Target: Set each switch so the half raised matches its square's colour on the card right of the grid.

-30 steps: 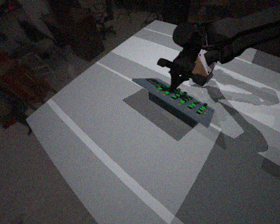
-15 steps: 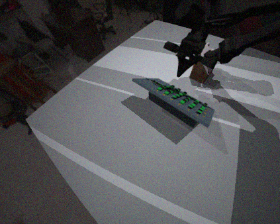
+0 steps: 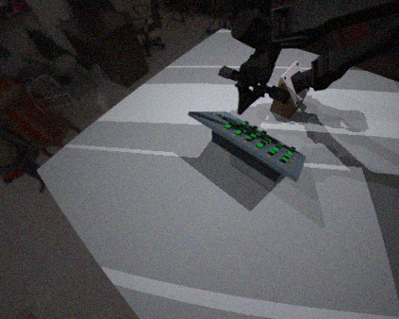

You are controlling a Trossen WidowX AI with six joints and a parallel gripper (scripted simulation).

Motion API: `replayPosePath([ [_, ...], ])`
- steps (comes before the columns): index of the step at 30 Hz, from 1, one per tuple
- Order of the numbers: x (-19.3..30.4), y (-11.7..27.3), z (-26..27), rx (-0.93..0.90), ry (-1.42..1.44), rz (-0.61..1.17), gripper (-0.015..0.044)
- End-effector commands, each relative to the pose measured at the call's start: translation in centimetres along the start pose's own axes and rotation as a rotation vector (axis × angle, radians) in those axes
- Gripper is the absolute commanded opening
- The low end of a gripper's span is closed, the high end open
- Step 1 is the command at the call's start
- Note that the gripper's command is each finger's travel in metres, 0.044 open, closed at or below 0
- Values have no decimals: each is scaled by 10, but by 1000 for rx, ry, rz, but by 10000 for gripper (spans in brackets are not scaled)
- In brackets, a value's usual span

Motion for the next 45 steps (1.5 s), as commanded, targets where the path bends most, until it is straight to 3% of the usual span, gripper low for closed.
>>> replayPosePath([
  [1, 2, -4, -1, 6, -11, 3, 0],
  [18, 1, -28, -1, 5, -11, 3, 0],
  [45, 1, -29, -1, 5, -11, 3, 0],
])
Point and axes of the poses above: the point midway between the two fingers, 35 mm back from their tips, its own y axis back along the fingers, its own z axis across the jaws, x = y × z, the point moved 10 cm from there along y, back along the fingers, and after that the axes turned 1 degree about -y, right-handed, at the moved point
